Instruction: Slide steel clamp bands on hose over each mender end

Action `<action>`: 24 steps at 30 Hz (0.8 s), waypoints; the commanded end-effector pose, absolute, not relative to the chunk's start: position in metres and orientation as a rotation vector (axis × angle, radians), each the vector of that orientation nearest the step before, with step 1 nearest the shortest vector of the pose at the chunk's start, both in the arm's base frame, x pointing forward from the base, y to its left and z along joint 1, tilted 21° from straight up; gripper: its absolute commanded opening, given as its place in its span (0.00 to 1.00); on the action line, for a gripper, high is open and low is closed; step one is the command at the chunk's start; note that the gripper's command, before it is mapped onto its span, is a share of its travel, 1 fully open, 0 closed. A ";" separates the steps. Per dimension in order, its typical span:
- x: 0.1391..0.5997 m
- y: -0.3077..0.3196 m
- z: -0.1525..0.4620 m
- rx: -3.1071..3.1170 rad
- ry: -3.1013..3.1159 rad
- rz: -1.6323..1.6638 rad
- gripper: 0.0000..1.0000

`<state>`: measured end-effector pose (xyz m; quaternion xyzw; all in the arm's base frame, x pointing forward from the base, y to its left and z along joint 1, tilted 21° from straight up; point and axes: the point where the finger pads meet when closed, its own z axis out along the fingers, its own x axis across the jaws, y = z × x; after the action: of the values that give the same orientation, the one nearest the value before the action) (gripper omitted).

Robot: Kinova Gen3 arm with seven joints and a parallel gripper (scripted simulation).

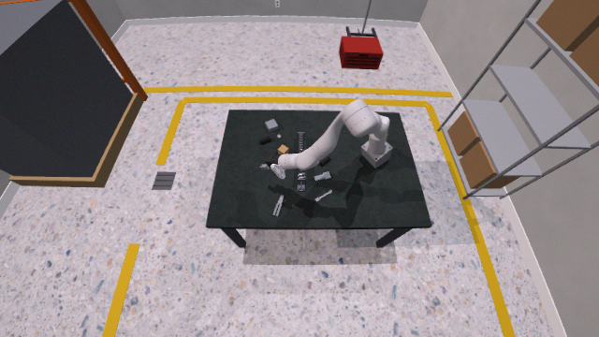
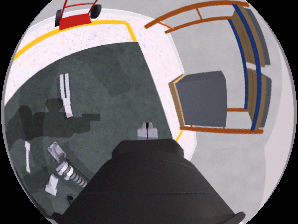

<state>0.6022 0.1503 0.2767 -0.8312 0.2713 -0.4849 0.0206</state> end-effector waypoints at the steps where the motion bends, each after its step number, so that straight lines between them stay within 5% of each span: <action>1: 0.604 0.151 0.280 -2.573 0.845 -1.504 0.00; 24: 0.593 0.126 0.269 -2.489 1.102 -1.407 0.00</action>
<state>0.5920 0.1275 0.2670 -0.8126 0.3577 -0.4585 0.0378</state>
